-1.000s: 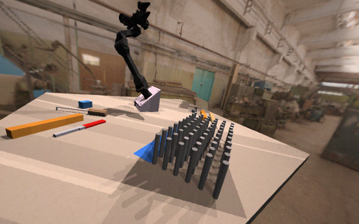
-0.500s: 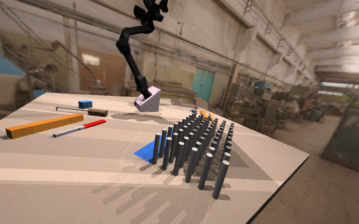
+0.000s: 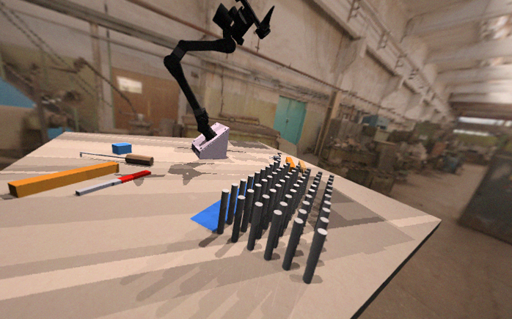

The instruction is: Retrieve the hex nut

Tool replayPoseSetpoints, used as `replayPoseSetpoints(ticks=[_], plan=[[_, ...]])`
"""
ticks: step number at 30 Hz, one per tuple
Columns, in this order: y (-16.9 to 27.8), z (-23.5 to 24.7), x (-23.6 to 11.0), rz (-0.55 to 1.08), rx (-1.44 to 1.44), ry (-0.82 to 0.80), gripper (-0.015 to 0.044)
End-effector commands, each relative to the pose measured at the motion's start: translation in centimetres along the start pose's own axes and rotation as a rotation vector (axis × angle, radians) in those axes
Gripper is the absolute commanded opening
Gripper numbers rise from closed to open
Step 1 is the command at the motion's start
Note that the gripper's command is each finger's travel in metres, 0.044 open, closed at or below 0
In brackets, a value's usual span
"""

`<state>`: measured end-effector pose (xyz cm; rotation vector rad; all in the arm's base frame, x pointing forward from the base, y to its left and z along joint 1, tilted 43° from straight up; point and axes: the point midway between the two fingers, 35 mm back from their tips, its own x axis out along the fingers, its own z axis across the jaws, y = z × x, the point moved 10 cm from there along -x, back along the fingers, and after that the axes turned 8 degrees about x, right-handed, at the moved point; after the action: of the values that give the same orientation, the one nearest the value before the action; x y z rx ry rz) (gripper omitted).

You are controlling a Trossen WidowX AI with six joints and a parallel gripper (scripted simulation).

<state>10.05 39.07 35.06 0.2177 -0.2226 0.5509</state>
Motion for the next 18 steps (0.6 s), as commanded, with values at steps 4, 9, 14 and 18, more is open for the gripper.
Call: replayPoseSetpoints(ticks=[4, 9, 14, 18], plan=[[-9.0, -4.4, 4.5, -0.037, -0.547, 0.121, 0.044], [-15.6, -6.9, 6.0, -0.039, -0.86, 0.245, 0.044], [-22.3, -9.0, 6.0, -0.011, -1.134, 0.396, 0.044], [-27.7, -10.5, 5.1, 0.038, -1.319, 0.531, 0.044]])
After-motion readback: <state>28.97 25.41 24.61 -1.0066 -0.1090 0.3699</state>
